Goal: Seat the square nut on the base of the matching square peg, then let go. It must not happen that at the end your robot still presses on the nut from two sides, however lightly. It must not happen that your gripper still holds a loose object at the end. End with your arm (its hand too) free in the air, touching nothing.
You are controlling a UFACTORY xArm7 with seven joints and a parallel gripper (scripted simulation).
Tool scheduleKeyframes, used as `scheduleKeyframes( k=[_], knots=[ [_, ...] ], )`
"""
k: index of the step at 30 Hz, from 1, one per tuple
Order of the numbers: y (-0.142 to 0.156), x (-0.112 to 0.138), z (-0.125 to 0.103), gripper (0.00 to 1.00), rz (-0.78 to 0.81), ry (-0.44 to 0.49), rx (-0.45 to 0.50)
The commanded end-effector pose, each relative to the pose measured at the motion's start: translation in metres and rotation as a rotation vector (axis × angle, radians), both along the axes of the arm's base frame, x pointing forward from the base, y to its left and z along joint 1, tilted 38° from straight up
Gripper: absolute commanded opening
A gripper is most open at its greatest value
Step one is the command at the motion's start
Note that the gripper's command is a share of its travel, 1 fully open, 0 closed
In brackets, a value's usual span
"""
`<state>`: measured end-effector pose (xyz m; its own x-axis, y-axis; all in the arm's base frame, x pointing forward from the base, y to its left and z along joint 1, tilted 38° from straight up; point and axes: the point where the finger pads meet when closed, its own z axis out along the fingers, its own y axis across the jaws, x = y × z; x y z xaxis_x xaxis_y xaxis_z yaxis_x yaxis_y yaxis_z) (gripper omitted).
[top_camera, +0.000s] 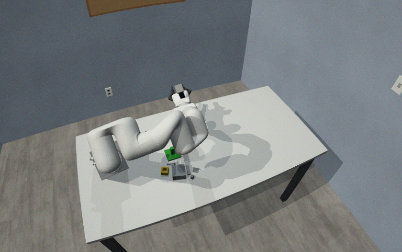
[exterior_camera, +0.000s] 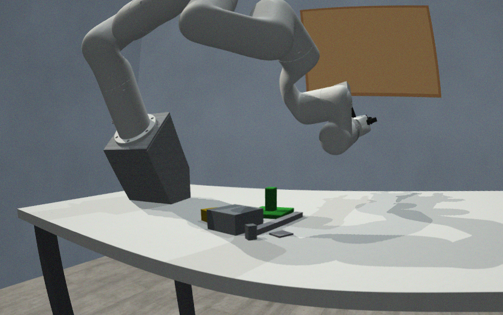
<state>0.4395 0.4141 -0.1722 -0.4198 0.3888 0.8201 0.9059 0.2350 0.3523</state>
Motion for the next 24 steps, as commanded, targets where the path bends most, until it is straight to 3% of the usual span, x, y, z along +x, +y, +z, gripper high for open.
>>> scheduleKeyframes(
  k=[1,14,16,24],
  knots=[
    [-0.002,0.015,0.013,0.6,-0.098,-0.029,0.012],
    [-0.06,0.077,0.057,0.6,-0.524,-0.108,-0.017],
    [-0.06,0.077,0.057,0.6,-0.524,-0.108,-0.017],
    [-0.123,0.102,0.083,0.6,-0.827,-0.147,-0.076]
  ],
)
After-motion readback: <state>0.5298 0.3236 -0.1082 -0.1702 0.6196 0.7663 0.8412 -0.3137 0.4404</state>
